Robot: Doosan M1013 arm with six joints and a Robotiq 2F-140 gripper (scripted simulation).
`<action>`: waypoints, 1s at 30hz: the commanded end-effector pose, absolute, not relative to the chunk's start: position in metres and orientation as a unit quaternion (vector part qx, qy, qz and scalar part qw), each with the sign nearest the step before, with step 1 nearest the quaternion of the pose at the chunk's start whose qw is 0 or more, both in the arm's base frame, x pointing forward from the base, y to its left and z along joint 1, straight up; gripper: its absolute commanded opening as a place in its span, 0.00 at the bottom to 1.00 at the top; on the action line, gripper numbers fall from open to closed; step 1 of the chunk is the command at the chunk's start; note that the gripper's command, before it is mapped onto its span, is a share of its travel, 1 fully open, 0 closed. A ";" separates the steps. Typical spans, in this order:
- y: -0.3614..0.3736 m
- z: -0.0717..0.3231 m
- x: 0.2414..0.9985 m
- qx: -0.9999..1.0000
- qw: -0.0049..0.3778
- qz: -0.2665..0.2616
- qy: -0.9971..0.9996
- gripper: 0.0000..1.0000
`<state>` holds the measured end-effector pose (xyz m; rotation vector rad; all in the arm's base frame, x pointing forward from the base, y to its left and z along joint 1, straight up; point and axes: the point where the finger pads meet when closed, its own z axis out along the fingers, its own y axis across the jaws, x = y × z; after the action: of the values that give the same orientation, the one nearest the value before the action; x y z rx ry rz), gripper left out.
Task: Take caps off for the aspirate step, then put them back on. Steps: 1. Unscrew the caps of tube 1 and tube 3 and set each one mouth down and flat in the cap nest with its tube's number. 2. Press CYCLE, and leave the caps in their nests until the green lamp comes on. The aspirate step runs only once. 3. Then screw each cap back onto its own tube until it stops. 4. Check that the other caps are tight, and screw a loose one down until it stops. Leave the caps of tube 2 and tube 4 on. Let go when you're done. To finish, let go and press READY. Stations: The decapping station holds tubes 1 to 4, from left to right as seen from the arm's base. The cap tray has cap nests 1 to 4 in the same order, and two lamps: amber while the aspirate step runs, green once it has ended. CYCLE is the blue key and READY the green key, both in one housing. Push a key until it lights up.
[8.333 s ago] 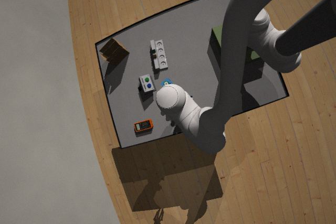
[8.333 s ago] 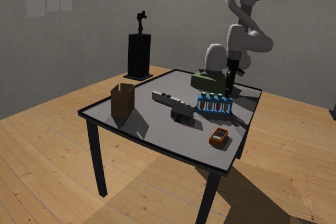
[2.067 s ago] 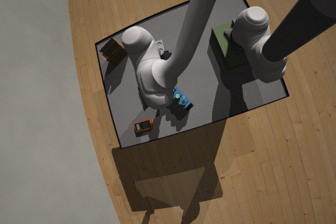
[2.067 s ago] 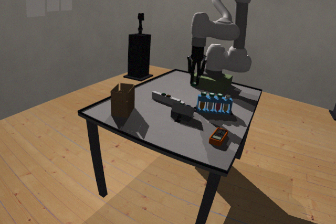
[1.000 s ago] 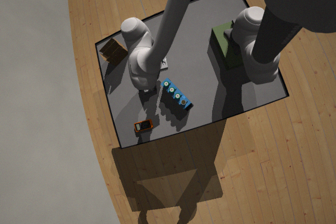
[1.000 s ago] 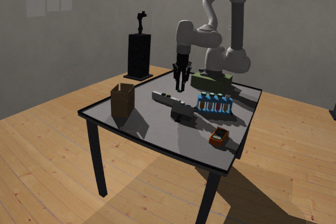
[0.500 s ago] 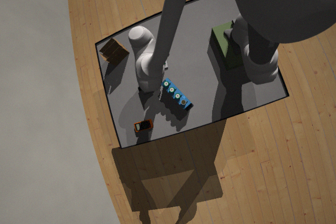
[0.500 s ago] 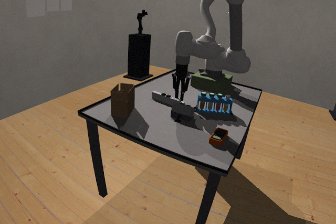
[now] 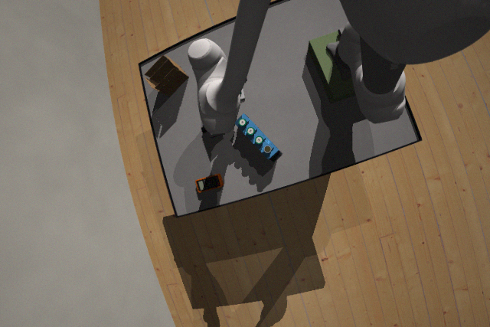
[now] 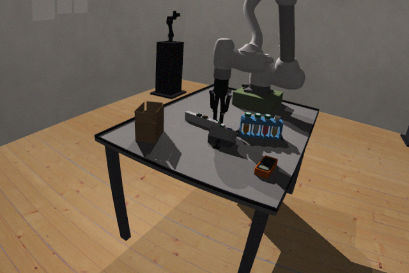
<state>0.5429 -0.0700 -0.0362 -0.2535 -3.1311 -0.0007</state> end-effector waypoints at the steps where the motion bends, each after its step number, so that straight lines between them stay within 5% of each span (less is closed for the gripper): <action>1: -0.070 -0.037 0.543 -0.081 -0.001 0.000 -0.997 0.30; 30: -0.070 -0.042 0.543 -0.081 -0.001 0.000 -0.997 0.36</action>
<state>0.5428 -0.0700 -0.0430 -0.2536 -3.1311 -0.0007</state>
